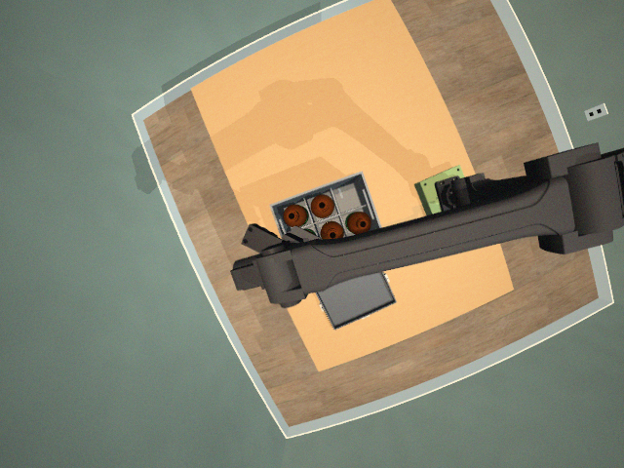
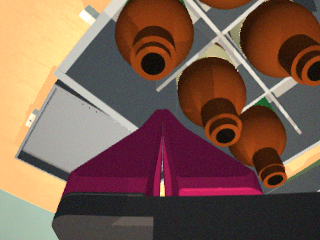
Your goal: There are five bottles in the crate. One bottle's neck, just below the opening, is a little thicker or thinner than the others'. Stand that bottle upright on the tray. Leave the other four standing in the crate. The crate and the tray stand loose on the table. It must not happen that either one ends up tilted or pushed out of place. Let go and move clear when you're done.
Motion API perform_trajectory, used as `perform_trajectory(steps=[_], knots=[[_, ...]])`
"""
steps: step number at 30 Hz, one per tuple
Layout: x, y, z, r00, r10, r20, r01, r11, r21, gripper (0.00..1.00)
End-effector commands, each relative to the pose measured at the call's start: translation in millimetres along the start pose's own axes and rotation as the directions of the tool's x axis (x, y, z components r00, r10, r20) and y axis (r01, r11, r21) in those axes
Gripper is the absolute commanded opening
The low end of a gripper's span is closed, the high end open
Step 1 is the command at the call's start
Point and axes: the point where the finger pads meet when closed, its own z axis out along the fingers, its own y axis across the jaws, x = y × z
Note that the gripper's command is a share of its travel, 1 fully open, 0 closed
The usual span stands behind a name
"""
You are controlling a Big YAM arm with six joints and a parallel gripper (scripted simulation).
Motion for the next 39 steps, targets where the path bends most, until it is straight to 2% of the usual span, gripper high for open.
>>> perform_trajectory(steps=[1,21,22,23,24,25,27,28,29,30,31,32,34,36,39], knots=[[-15.0,15.2,-33.9,0.998,-0.003,0.058,0.006,0.999,-0.052,0.0],[-15.0,15.2,-33.9,0.998,-0.003,0.058,0.006,0.999,-0.052,0.0],[-15.6,12.8,-38.5,0.998,-0.003,0.065,0.007,0.998,-0.058,0.0],[-18.2,4.9,-44.7,0.997,0.001,0.076,0.004,0.998,-0.067,0.0],[-5.7,-14.7,-21.7,0.999,0.0,0.037,0.002,0.999,-0.032,0.0],[-5.0,-28.5,-22.8,0.999,0.0,0.044,0.002,0.999,-0.036,0.0],[4.9,-72.2,-23.9,0.999,0.0,0.044,0.002,0.999,-0.032,0.0],[9.8,-75.4,-23.6,1.0,0.0,0.024,0.001,1.0,-0.019,0.0],[15.9,-94.8,-21.9,1.0,0.0,0.029,0.001,1.0,-0.02,0.0],[15.6,-98.7,-22.9,0.999,0.0,0.032,0.001,1.0,-0.023,0.0],[21.7,-120.6,-21.1,0.999,0.0,0.044,0.001,1.0,-0.03,0.0],[22.3,-120.4,-21.1,0.999,0.0,0.042,0.001,1.0,-0.031,0.0],[40.0,-158.5,-15.5,0.999,0.0,0.043,0.001,1.0,-0.029,0.0],[40.0,-158.5,-15.5,0.999,0.0,0.043,0.001,1.0,-0.029,0.0],[53.2,-180.7,-10.4,0.999,0.0,0.041,0.001,1.0,-0.029,0.0]])
